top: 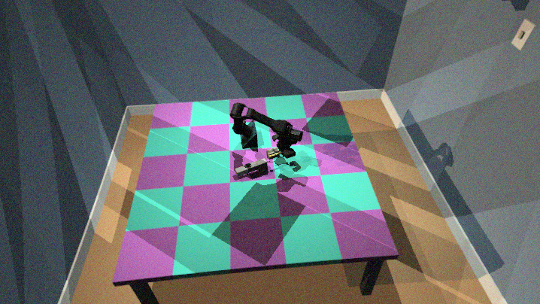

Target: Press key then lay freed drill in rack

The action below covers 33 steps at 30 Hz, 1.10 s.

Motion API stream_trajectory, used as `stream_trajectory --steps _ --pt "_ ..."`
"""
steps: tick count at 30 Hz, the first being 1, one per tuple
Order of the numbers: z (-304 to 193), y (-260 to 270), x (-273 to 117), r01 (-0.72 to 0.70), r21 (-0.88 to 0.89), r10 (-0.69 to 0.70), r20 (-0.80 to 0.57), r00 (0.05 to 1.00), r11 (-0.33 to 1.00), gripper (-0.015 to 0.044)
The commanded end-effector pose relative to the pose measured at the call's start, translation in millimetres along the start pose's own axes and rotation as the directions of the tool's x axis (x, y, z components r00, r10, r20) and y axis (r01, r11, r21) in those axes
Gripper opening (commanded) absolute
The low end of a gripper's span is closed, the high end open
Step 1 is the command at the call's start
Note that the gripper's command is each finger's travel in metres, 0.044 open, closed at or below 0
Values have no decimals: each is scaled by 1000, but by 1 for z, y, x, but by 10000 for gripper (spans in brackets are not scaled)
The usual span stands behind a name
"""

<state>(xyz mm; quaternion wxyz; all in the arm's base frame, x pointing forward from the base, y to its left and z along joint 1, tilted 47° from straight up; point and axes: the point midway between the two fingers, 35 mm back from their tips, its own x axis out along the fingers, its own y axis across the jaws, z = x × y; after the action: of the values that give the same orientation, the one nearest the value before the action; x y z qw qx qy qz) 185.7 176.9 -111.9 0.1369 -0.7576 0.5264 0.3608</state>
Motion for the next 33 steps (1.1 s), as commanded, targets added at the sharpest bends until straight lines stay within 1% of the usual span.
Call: stream_trajectory --steps 1,17,33 --pt "1 0 -3 -2 6 2 5 1000 1000 0" --pt "1 0 -11 -2 6 2 5 1000 1000 0" --pt "8 30 -10 -3 4 3 6 1000 1000 0"
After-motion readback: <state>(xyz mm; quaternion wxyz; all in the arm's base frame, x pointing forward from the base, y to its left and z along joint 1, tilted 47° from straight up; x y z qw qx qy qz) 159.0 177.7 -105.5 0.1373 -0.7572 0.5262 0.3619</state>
